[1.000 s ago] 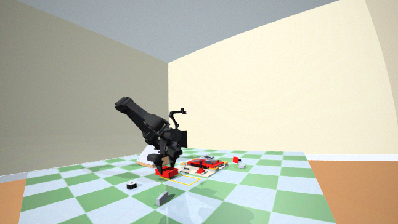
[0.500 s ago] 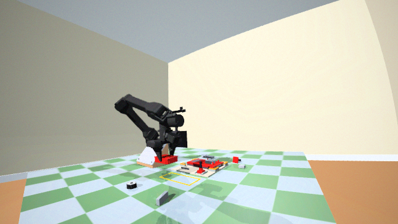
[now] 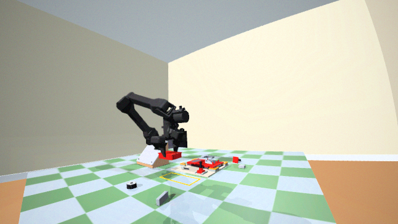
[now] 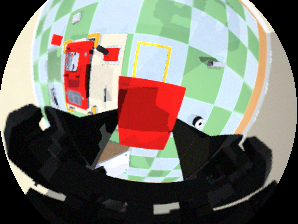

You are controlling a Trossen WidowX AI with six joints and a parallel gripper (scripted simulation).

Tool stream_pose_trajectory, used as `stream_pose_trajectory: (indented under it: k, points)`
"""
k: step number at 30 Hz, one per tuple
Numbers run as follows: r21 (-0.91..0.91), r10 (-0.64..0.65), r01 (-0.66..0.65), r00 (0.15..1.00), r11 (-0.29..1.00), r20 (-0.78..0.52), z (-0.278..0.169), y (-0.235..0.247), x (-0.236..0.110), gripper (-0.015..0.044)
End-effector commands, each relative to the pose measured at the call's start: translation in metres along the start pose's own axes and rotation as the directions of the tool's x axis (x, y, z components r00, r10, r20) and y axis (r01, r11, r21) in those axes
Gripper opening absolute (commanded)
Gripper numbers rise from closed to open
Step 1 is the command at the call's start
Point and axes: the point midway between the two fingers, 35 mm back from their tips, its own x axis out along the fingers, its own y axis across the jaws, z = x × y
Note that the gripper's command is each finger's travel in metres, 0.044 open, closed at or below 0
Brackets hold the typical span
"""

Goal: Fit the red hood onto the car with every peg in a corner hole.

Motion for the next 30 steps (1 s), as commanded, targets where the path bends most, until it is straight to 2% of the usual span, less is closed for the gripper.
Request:
stream_pose_trajectory:
  k: [1,30]
  points:
    - [0.012,0.012,-0.012,1.0,1.0,0.004,0.013,0.012,-0.003,0.0]
    - [0.077,0.023,-0.024,1.0,0.997,0.006,0.078,0.139,-0.011,0.0]
